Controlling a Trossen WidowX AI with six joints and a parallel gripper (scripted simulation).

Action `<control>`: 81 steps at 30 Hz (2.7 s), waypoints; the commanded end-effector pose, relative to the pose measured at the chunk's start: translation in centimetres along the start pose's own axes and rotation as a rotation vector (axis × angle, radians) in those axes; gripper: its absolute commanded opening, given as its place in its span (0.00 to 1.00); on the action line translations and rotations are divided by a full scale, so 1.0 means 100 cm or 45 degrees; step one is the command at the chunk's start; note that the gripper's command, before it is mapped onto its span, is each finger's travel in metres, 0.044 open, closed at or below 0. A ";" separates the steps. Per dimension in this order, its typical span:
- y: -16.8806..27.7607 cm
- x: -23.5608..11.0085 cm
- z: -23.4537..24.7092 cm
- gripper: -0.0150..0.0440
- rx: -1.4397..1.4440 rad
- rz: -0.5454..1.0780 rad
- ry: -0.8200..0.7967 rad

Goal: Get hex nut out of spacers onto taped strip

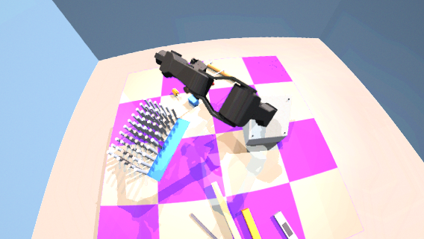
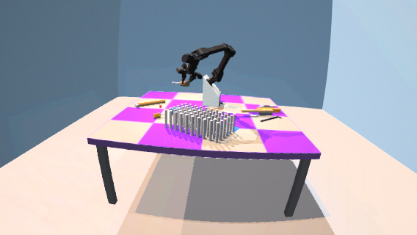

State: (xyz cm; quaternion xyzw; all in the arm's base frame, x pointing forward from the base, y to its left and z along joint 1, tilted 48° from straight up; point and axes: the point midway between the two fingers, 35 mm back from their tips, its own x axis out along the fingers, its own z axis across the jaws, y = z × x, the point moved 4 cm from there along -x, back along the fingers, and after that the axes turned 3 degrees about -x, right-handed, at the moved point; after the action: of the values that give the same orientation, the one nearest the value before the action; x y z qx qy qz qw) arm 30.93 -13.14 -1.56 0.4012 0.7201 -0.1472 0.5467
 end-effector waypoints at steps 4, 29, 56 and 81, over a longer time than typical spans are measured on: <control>0.027 -0.018 -0.020 0.25 -0.270 0.086 -0.101; 0.090 -0.057 -0.103 0.25 -1.158 0.317 -0.416; 0.119 -0.078 -0.215 0.25 -2.153 0.547 -0.829; 0.141 -0.035 -0.232 0.25 -2.334 0.549 -0.881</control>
State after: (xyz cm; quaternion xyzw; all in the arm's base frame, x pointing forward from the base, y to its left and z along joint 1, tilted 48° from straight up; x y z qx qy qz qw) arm 25.74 8.32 14.59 -0.1168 0.2618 0.4605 0.8401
